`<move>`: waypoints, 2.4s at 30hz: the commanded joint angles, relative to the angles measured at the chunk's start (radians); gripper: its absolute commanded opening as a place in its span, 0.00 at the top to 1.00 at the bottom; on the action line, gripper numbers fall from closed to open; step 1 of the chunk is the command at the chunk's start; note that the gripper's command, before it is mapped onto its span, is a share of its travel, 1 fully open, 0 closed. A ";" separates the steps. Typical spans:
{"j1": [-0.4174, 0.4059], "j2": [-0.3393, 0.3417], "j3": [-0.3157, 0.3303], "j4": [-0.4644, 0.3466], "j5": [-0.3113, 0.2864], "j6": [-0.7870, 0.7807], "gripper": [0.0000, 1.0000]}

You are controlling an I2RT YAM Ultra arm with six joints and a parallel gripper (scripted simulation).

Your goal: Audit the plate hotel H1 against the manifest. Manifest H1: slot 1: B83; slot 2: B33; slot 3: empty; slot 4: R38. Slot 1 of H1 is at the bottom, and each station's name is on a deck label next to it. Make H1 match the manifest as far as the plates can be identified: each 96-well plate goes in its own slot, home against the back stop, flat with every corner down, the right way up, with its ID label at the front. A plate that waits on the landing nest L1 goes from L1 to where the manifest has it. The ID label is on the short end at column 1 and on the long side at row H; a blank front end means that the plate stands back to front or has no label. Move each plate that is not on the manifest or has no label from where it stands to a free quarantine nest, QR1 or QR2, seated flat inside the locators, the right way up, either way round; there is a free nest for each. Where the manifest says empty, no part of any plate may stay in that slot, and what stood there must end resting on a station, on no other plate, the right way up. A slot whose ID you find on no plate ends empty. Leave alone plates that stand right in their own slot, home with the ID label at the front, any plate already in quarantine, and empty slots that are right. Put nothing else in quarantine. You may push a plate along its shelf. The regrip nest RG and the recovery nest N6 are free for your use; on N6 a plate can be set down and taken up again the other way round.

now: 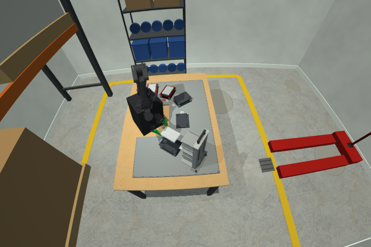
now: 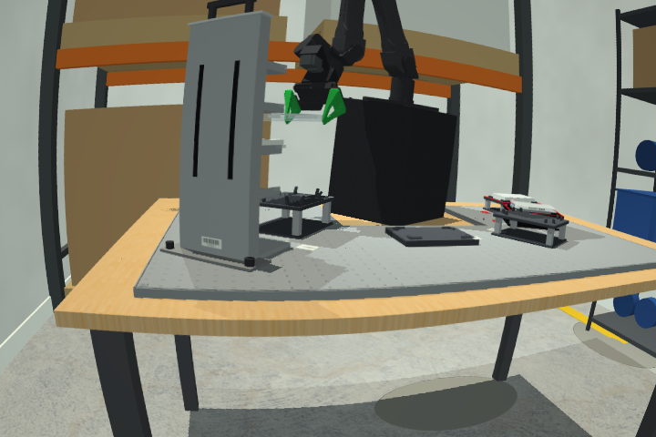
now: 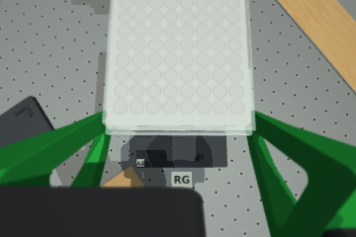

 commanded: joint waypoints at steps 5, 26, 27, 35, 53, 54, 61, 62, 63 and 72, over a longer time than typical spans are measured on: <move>0.013 0.048 -0.007 0.078 -0.009 0.007 0.14; 0.016 0.163 0.024 0.192 -0.005 0.013 0.14; 0.016 0.169 0.026 0.198 -0.004 0.013 0.14; 0.022 0.208 0.029 0.235 -0.002 0.016 0.14; 0.028 0.311 0.042 0.327 0.002 0.022 0.14; 0.029 0.318 0.043 0.333 0.002 0.022 0.14; 0.031 0.362 0.051 0.370 0.004 0.024 0.14; 0.031 0.362 0.051 0.370 0.004 0.024 0.14; 0.031 0.362 0.051 0.370 0.004 0.024 0.14; 0.034 0.419 0.063 0.417 0.006 0.028 0.14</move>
